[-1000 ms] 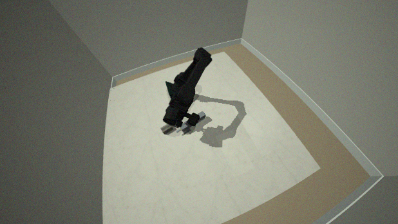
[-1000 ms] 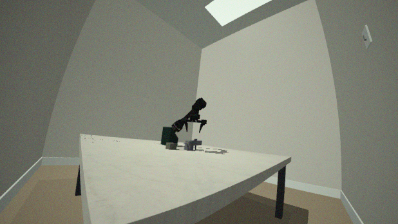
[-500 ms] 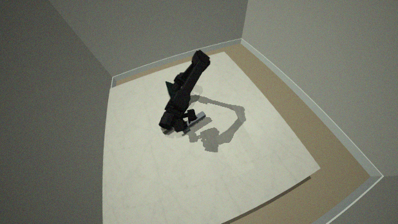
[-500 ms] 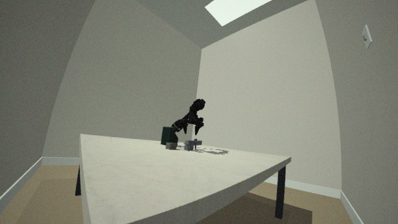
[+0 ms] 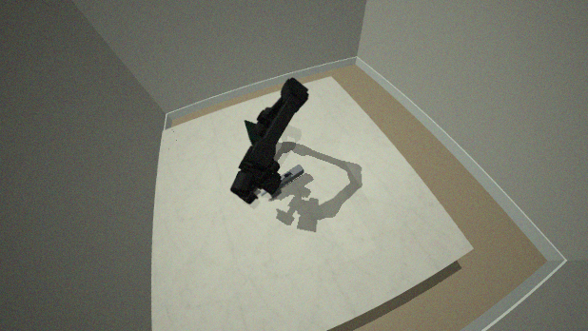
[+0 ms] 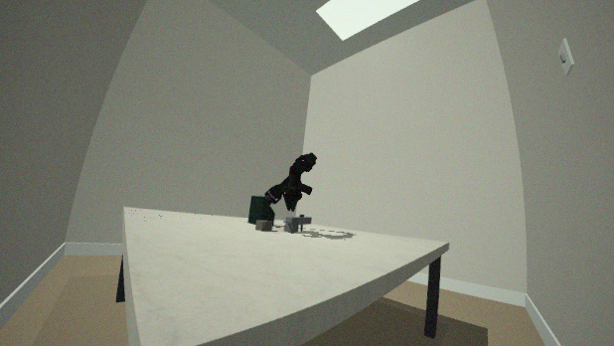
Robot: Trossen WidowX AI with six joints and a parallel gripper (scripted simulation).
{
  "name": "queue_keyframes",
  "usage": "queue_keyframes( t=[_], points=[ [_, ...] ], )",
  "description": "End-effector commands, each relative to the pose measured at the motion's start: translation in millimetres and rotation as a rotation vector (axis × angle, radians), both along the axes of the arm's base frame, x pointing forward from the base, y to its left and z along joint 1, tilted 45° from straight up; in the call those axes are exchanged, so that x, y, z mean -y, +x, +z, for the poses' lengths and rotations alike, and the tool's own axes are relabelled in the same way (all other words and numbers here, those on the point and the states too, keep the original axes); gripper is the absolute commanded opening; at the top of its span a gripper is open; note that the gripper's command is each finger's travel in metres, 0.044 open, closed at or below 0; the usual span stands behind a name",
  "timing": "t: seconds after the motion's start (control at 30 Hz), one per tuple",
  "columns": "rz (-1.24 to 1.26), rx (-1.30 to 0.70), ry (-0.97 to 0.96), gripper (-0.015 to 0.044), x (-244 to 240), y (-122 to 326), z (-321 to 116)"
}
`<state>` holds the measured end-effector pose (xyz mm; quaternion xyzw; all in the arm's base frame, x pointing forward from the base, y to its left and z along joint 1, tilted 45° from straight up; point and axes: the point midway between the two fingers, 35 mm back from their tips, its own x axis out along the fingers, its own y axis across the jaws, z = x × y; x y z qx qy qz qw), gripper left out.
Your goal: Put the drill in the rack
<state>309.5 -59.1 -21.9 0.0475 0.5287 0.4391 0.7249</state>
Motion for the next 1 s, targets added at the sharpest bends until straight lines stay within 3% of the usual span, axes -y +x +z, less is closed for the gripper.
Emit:
queue_keyframes(
  t=[0.0,0.27,0.97],
  points=[
    [0.616,0.567,-0.054,0.044,4.2,0.8,-34.7],
    [0.855,0.795,-0.035,0.044,-0.3,-2.8,-47.1],
    [0.856,0.796,-0.035,0.044,-0.4,-2.8,-47.1]
  ],
)
